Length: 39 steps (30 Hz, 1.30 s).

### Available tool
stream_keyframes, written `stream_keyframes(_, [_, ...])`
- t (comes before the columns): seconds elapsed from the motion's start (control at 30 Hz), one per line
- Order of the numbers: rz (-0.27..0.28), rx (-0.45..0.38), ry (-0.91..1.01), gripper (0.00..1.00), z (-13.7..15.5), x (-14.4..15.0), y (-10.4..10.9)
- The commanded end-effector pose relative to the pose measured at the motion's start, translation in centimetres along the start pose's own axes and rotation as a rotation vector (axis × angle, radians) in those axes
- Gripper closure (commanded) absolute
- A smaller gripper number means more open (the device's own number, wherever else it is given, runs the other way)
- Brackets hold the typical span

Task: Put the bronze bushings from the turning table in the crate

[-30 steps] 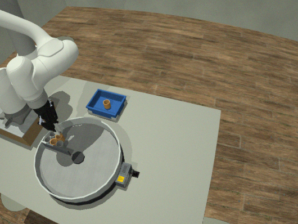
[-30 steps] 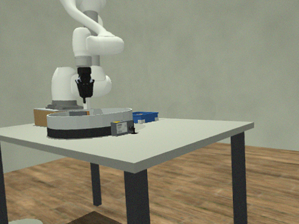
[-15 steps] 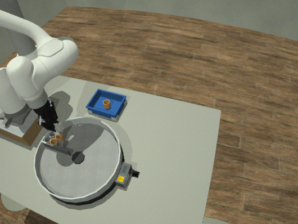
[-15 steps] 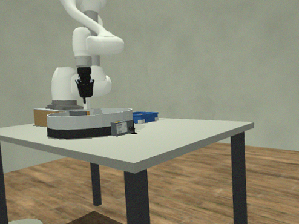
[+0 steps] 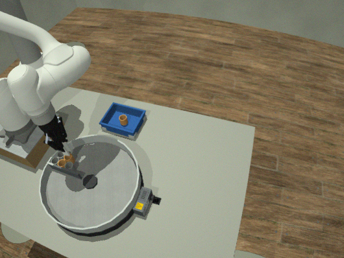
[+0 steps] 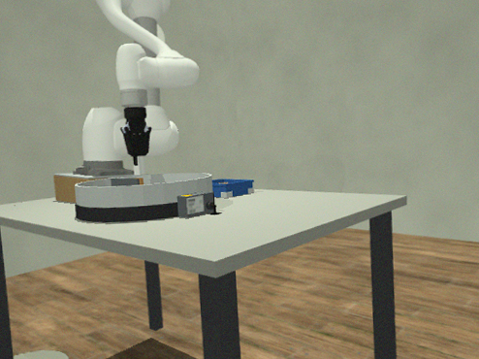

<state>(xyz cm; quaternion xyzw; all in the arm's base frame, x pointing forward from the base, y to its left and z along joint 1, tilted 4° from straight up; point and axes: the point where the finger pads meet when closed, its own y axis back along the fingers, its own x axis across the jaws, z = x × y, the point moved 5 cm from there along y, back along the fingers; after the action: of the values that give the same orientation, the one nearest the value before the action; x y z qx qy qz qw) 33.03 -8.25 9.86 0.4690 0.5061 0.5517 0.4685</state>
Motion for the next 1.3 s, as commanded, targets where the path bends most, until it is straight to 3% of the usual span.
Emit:
stream_keyframes(0.0, [0.003, -0.002, 0.001, 0.90, 0.24, 0.02, 0.03])
stream_keyframes(1.27, [0.003, -0.002, 0.001, 0.90, 0.14, 0.07, -0.78])
